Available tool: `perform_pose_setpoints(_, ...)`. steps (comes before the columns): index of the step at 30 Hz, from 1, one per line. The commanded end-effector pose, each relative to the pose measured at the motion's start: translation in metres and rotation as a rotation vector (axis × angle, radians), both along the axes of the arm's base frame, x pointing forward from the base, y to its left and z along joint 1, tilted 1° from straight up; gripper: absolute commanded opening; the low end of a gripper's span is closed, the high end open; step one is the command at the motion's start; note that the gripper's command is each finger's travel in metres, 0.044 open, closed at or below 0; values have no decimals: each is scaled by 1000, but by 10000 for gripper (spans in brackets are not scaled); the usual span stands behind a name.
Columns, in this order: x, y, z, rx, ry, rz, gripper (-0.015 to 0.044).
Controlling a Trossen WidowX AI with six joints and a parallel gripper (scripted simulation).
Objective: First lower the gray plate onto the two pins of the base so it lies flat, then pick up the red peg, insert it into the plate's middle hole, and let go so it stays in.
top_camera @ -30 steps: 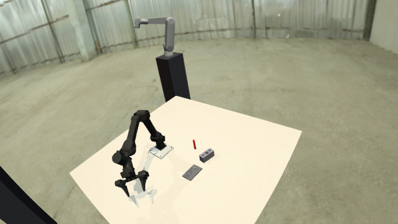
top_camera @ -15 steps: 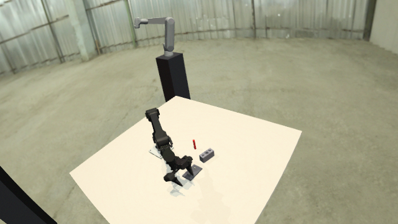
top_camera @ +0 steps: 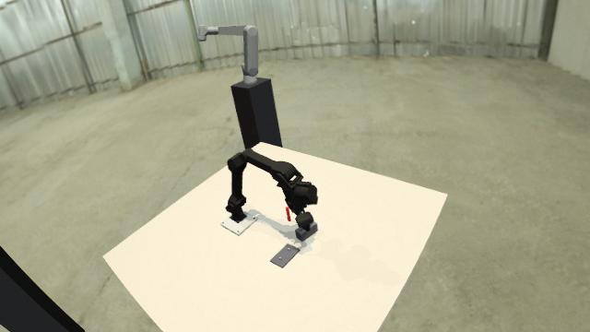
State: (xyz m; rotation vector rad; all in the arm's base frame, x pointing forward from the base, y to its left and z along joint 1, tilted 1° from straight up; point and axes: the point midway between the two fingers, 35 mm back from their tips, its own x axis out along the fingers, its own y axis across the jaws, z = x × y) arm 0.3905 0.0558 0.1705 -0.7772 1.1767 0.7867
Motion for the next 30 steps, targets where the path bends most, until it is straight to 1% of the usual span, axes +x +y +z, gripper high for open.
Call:
perform_pose_setpoints(1, -41, 48, 10, -117, 109, 311, 440)
perform_pose_setpoints(3, -49, 55, 12, -137, 128, 364, 440)
perform_pose_setpoints(12, -46, 54, 11, -137, 128, 364, 440)
perform_pose_setpoints(19, -43, 56, -51, -137, 128, 364, 440)
perform_pose_setpoints(23, -43, 57, -54, -137, 128, 364, 440)
perform_pose_setpoints(26, -42, 57, -66, -137, 128, 364, 440)
perform_pose_setpoints(30, -42, 57, -68, -137, 128, 364, 440)
